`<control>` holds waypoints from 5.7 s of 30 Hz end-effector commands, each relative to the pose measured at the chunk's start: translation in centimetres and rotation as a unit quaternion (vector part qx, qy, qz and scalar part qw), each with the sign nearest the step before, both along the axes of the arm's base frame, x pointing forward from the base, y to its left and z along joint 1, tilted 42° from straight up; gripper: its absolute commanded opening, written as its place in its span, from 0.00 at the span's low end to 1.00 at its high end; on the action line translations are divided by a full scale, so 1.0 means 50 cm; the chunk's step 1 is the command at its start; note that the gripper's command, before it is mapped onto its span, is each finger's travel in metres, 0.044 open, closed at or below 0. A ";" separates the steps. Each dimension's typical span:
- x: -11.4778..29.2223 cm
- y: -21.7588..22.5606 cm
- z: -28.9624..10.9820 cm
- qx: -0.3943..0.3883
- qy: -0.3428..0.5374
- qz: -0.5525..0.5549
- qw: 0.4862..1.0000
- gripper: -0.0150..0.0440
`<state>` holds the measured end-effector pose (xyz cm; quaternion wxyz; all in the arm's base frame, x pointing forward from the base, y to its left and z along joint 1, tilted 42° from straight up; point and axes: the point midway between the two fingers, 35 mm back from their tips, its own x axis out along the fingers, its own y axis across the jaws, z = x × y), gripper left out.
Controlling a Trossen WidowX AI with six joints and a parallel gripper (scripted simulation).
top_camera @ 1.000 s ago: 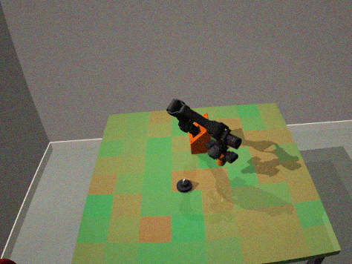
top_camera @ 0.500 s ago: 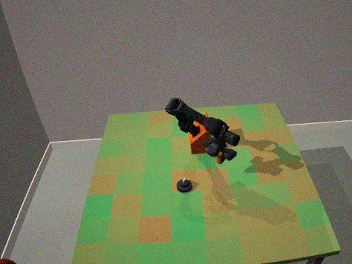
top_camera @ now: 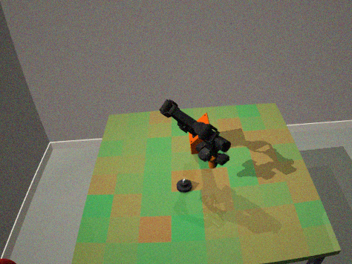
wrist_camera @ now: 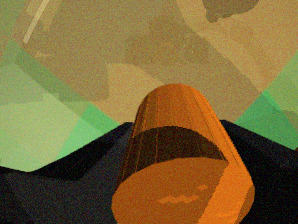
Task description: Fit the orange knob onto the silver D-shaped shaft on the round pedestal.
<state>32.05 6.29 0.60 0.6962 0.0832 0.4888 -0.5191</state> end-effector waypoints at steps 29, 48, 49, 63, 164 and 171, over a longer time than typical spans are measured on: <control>0.030 -0.176 0.091 -0.003 -0.005 0.001 1.000 0.25; 0.018 -0.281 0.143 -0.016 -0.006 -0.004 1.000 0.25; 0.017 -0.287 0.146 -0.017 -0.006 -0.004 1.000 0.25; 0.014 -0.328 0.114 -0.019 -0.007 -0.007 1.000 0.25; 0.014 -0.331 0.114 -0.016 0.127 0.148 0.981 0.25; 0.011 -0.331 0.113 -0.016 0.127 0.148 0.981 0.25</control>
